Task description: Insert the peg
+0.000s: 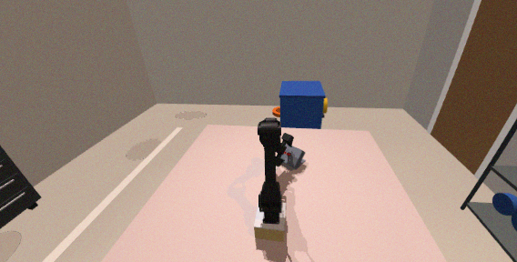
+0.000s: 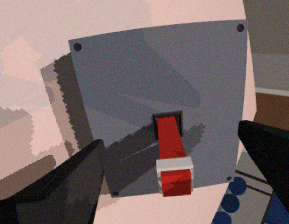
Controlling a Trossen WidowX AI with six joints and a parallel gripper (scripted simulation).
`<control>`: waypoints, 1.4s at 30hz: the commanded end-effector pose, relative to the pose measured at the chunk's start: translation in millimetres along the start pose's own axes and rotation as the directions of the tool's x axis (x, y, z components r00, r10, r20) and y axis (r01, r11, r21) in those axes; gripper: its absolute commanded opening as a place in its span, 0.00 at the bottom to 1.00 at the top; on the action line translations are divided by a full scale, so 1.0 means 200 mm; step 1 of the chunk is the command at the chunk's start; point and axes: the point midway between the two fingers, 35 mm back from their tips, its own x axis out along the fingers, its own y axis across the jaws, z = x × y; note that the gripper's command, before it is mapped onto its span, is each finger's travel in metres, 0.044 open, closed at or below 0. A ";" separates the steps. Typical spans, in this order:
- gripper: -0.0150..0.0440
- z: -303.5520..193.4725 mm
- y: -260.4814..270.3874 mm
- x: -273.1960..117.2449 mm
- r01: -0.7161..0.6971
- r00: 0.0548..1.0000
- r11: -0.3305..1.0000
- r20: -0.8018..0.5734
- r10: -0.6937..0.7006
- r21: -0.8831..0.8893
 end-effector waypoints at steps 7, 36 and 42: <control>1.00 0.01 -0.01 -0.08 0.005 1.000 1.000 0.001 -0.005 0.005; 1.00 0.03 -0.02 -0.29 -0.001 1.000 1.000 0.003 0.001 0.002; 1.00 0.03 -0.01 -0.34 -0.002 1.000 1.000 0.003 0.002 0.001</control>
